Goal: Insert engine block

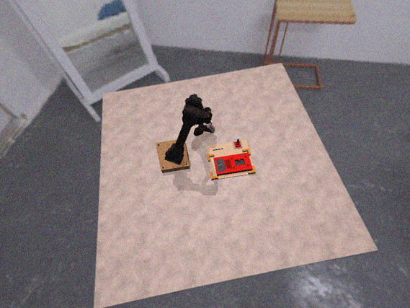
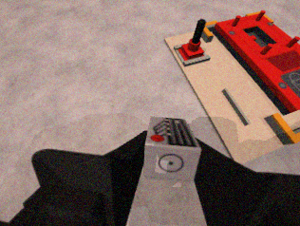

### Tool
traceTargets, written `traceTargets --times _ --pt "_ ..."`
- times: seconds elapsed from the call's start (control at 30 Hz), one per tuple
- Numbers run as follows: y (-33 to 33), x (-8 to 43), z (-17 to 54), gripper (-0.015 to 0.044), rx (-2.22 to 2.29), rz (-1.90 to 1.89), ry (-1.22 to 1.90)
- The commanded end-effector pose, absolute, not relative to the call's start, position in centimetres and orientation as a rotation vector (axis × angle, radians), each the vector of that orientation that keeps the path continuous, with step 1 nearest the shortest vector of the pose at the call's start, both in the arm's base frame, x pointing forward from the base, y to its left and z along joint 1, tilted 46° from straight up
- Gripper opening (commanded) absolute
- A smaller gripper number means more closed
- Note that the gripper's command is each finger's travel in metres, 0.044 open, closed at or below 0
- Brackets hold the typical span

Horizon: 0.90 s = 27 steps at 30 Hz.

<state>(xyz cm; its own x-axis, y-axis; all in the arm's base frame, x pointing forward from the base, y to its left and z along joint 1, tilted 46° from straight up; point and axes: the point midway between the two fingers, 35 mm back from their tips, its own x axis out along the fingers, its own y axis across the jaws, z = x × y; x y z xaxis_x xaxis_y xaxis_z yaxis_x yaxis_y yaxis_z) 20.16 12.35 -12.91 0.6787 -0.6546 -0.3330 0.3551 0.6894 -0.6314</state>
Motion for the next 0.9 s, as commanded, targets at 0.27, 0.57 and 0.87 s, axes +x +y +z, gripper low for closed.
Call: traceTargets --times 0.27,0.57,0.87 --pt "10.2 20.4 -14.9 0.0000 -0.571 -0.600 0.577" --pt "10.0 20.6 -15.3 0.0026 -0.569 -0.590 0.564" --pt "10.0 20.6 -15.3 0.0263 -0.569 -0.590 0.564"
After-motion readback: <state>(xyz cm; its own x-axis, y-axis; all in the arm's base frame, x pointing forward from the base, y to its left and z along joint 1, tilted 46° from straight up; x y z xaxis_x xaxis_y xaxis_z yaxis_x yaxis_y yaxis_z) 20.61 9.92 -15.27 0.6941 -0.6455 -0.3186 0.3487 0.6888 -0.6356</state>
